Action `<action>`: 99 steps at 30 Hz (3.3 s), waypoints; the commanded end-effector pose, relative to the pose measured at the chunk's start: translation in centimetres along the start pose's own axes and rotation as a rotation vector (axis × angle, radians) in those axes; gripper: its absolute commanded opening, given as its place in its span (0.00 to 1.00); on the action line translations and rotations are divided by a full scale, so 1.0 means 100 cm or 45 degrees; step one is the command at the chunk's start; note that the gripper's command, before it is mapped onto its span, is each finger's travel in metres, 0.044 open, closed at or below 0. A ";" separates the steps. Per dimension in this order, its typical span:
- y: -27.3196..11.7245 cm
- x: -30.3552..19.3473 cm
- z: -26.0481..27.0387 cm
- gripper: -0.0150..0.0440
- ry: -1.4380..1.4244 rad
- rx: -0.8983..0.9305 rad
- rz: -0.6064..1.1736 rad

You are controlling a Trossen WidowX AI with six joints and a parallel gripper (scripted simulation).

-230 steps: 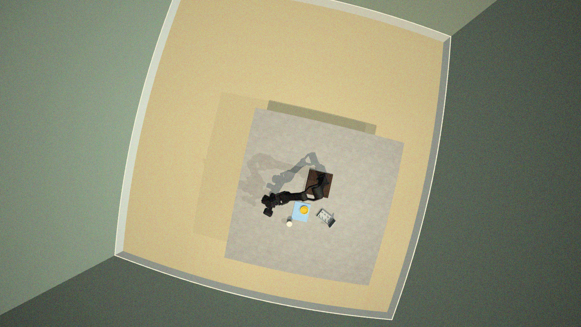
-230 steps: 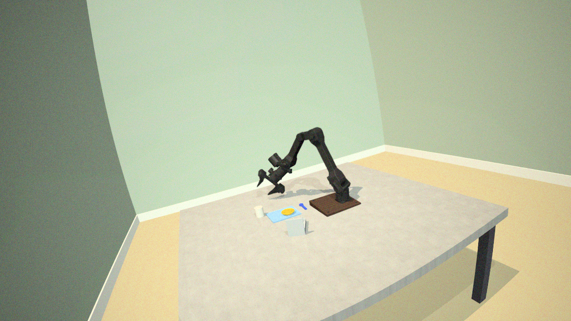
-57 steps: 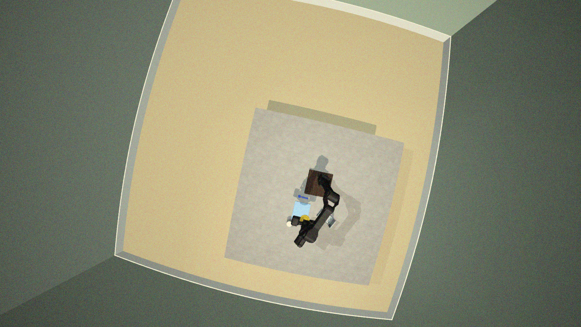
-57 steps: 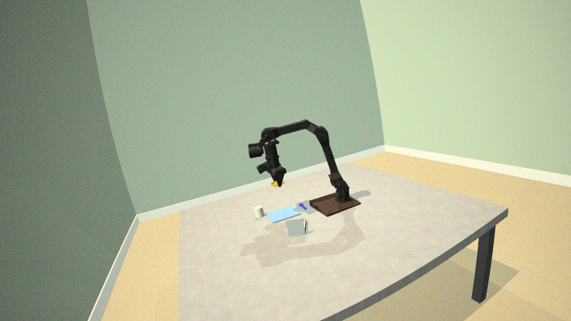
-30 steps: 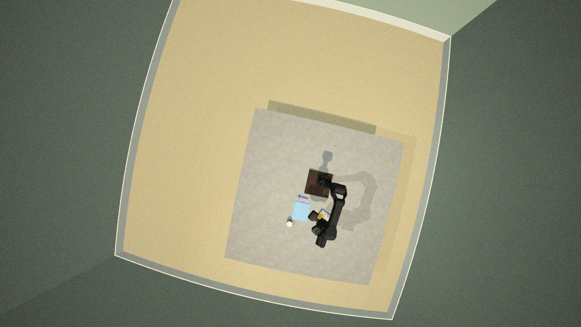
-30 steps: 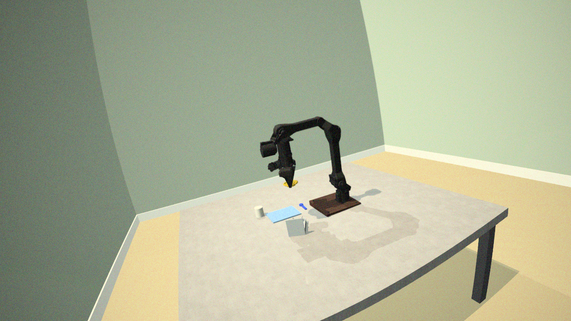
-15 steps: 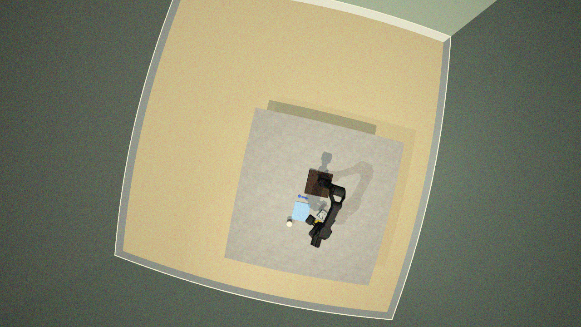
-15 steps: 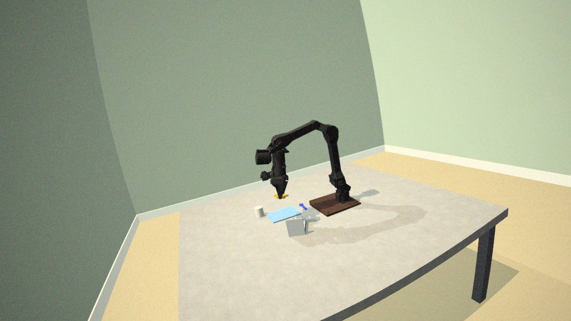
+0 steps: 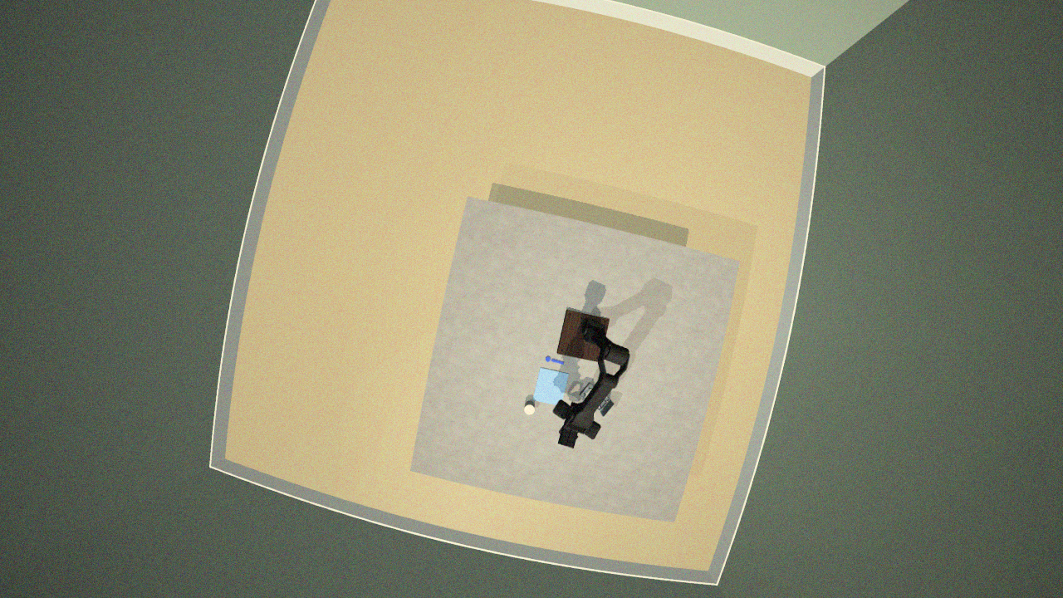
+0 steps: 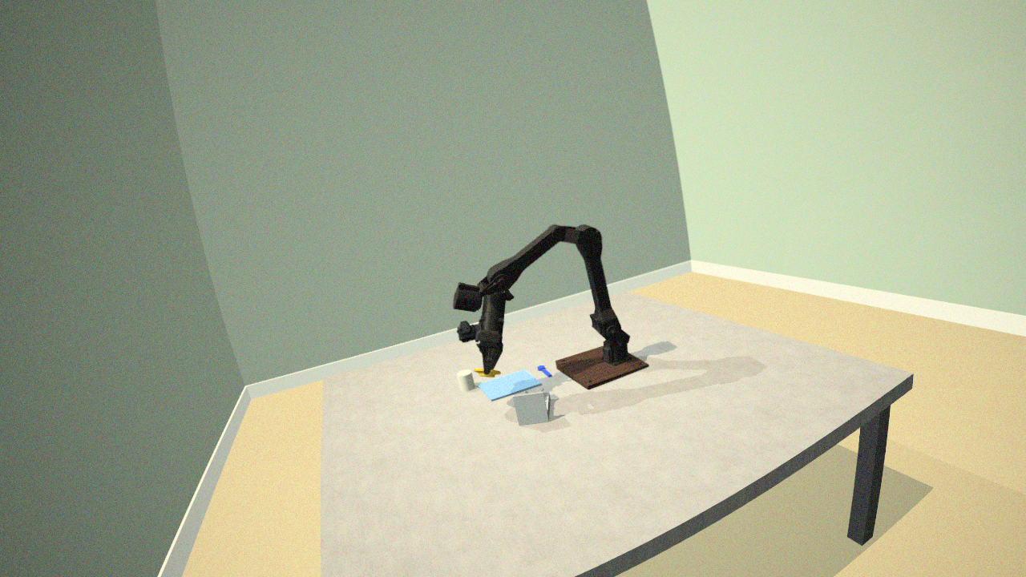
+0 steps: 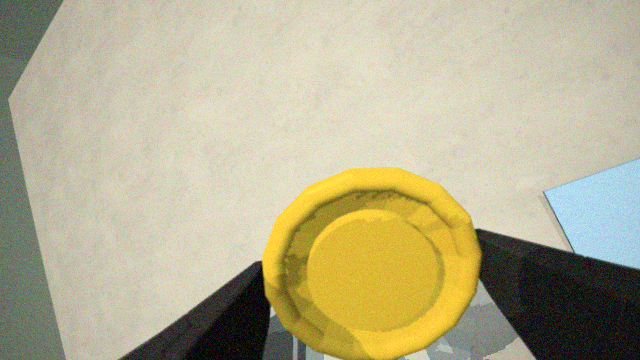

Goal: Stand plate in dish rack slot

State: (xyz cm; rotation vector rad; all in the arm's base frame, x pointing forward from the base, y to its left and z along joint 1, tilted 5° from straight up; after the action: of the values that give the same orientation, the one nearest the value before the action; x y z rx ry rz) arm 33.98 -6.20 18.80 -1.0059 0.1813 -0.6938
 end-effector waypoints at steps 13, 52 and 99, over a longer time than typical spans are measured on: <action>0.035 0.013 -0.026 0.25 -0.220 0.349 -0.163; 0.051 -0.036 -0.086 0.25 -0.974 0.990 -0.549; 0.076 -0.106 -0.113 0.25 -1.484 1.160 -0.672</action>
State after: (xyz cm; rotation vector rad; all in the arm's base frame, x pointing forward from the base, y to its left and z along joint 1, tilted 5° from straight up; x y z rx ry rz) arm 23.98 -5.28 5.84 -0.4084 -1.3428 -0.4658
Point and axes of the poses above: the point midway between the two fingers, 35 mm back from their tips, its own y axis out along the fingers, its own z axis across the jaws, x = y × z, the point moved 8 cm from there along -y, back along the fingers, and after that the axes turned 9 degrees about y, right-handed, at the moved point
